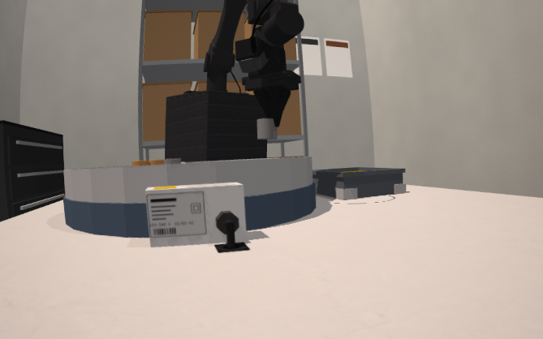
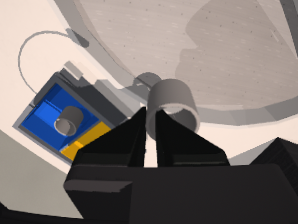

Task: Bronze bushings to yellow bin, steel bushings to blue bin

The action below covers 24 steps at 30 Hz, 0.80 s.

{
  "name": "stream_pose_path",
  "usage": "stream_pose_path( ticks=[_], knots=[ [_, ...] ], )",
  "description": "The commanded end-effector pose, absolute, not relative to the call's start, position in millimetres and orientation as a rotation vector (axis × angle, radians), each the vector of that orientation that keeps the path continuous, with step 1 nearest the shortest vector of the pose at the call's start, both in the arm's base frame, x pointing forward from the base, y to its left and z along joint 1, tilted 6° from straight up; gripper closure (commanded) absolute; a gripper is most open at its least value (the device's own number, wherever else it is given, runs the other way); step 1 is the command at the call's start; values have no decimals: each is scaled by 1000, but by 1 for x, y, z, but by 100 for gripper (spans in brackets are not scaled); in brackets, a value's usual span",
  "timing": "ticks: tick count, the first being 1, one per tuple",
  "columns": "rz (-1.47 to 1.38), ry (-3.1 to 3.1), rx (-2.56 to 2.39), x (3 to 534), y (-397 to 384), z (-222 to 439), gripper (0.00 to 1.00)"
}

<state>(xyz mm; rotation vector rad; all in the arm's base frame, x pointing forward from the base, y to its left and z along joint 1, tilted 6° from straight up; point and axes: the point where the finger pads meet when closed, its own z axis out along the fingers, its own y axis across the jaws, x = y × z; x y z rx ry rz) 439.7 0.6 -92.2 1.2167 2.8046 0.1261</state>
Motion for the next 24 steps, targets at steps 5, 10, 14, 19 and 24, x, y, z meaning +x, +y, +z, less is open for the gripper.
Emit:
stream_pose_path(
  ticks=[5,10,14,19,24],
  knots=[
    [88,2923,898,470,63,-82,100],
    [84,2953,786,481,87,-80,100],
    [82,2970,711,488,103,-78,100],
    [78,2988,622,497,121,-77,100],
    [76,2998,559,502,134,-75,100]
  ],
)
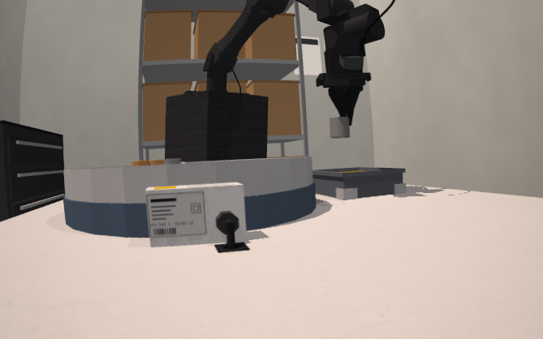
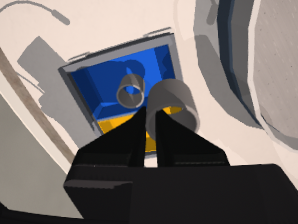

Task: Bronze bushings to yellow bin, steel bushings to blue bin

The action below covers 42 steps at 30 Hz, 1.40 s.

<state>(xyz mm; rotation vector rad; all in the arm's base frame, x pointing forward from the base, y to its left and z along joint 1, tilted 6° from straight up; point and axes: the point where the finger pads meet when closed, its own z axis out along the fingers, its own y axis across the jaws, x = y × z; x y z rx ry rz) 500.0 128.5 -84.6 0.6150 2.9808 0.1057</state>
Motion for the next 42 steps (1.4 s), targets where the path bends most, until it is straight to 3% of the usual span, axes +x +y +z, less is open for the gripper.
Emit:
stream_pose_path(
  ticks=[1,42],
  knots=[
    [76,3000,549,503,136,-75,100],
    [87,2989,501,512,146,-66,100]
  ],
)
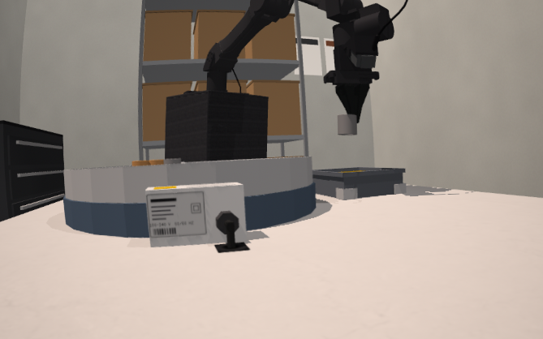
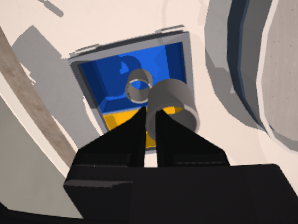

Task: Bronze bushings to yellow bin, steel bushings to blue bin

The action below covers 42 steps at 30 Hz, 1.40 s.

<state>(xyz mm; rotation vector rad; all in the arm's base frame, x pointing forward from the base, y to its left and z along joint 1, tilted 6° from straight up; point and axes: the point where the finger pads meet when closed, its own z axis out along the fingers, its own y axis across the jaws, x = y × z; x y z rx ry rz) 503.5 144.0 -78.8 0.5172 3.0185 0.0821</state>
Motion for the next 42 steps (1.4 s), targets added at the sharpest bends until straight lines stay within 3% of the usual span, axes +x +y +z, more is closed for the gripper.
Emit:
stream_pose_path(
  ticks=[1,42],
  knots=[
    [87,2989,501,512,146,-66,100],
    [98,2974,497,518,153,-55,100]
  ],
)
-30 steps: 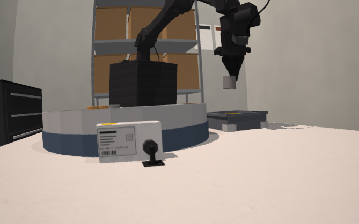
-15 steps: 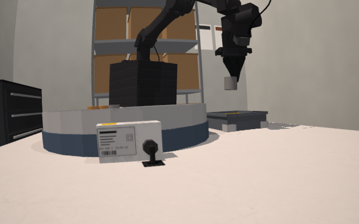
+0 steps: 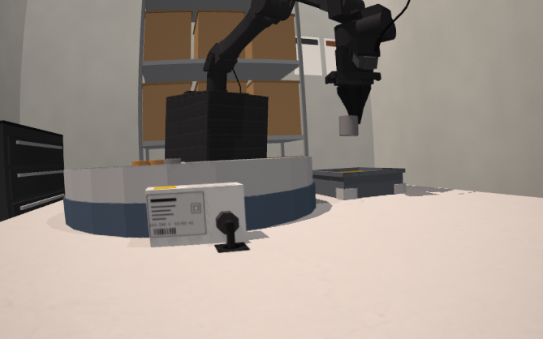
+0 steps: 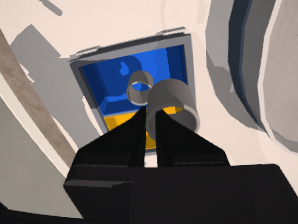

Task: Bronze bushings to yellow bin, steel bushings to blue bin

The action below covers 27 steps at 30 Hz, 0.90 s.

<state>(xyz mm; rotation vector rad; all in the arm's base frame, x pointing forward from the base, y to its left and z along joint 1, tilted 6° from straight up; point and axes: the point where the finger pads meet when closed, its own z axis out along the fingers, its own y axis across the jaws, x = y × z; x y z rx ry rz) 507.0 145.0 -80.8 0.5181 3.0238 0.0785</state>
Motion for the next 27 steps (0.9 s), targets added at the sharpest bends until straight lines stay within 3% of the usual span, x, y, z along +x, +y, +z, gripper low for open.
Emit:
stream_pose_path(
  ticks=[1,27],
  knots=[
    [98,2974,497,518,153,-55,100],
    [78,2999,514,514,150,-70,100]
  ],
)
